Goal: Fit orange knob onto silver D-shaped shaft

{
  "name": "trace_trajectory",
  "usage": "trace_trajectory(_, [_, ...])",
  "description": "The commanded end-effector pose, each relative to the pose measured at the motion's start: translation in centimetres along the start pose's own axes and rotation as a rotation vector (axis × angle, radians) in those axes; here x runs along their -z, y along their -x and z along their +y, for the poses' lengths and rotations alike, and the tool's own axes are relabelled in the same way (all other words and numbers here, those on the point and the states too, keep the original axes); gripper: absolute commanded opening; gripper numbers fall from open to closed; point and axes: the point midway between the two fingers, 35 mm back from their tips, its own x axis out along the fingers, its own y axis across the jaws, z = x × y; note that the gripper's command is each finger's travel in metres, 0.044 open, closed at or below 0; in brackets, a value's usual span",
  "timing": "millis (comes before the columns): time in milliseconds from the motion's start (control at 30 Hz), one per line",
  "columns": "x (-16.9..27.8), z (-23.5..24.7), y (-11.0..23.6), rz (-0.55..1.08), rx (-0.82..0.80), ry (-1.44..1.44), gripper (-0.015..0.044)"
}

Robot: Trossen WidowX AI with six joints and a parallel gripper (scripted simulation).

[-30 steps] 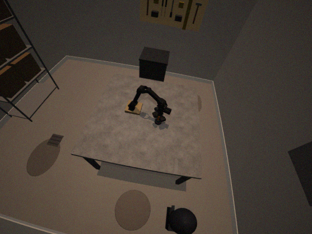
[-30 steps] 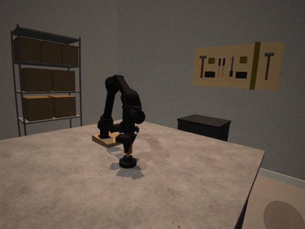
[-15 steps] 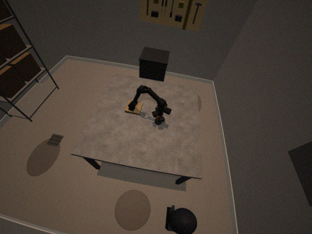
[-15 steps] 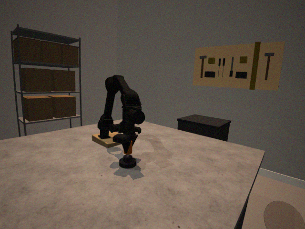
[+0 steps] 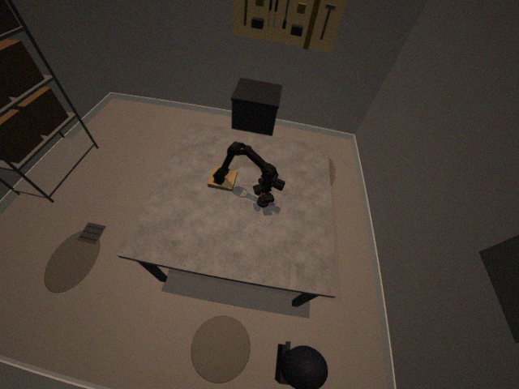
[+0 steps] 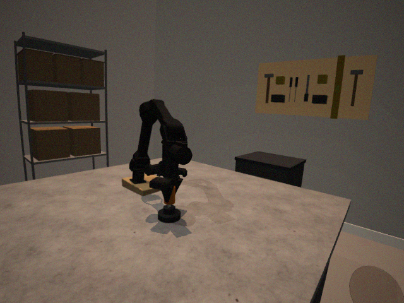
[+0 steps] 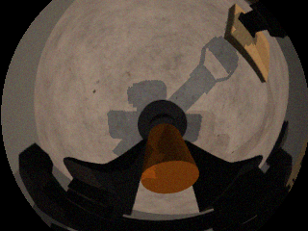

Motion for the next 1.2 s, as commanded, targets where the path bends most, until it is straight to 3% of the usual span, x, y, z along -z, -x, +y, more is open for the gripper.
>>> trace_trajectory(0, [0.07, 0.03, 0.3, 0.002, 0.0, -0.003, 0.0])
trace_trajectory(367, [0.12, 0.13, 0.36, 0.002, 0.0, -0.213, 0.0])
trace_trajectory(1167, [0.05, 0.0, -0.22, 0.002, 0.0, -0.213, 0.0])
